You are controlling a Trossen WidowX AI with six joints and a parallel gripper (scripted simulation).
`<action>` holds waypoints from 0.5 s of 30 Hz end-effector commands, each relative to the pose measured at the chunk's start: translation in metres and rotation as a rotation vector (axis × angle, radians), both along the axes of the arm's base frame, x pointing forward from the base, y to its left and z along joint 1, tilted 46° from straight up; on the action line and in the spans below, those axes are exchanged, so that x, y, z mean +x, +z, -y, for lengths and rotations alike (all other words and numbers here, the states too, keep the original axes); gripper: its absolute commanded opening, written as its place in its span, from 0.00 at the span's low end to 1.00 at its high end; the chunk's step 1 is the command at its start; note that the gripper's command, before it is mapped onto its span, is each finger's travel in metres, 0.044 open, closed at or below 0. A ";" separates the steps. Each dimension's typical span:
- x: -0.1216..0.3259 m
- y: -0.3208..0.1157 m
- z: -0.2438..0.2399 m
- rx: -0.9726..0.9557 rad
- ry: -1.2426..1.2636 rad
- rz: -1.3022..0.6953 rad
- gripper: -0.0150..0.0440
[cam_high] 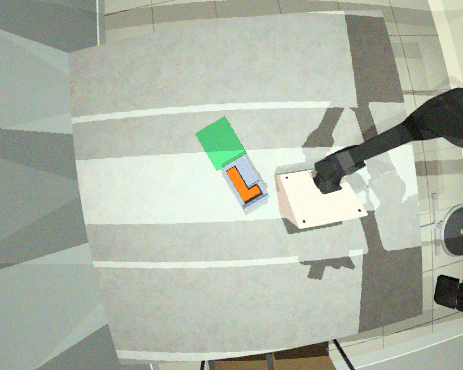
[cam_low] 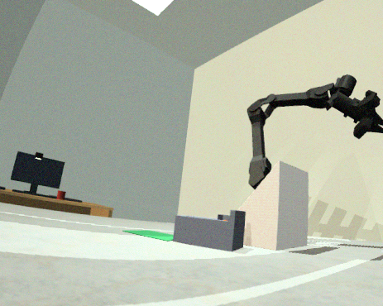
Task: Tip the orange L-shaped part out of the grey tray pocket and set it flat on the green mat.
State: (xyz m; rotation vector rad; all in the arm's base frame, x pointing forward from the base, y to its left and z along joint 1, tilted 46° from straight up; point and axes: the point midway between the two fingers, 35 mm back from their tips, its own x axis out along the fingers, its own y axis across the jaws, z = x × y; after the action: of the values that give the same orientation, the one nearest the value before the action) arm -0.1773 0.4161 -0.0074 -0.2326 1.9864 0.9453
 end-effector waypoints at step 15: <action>0.325 -0.031 0.150 -0.463 -0.318 0.618 0.56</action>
State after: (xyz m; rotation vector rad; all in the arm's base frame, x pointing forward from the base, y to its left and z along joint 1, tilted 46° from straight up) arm 0.1122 0.3073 -0.0410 -0.3333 1.5973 0.2845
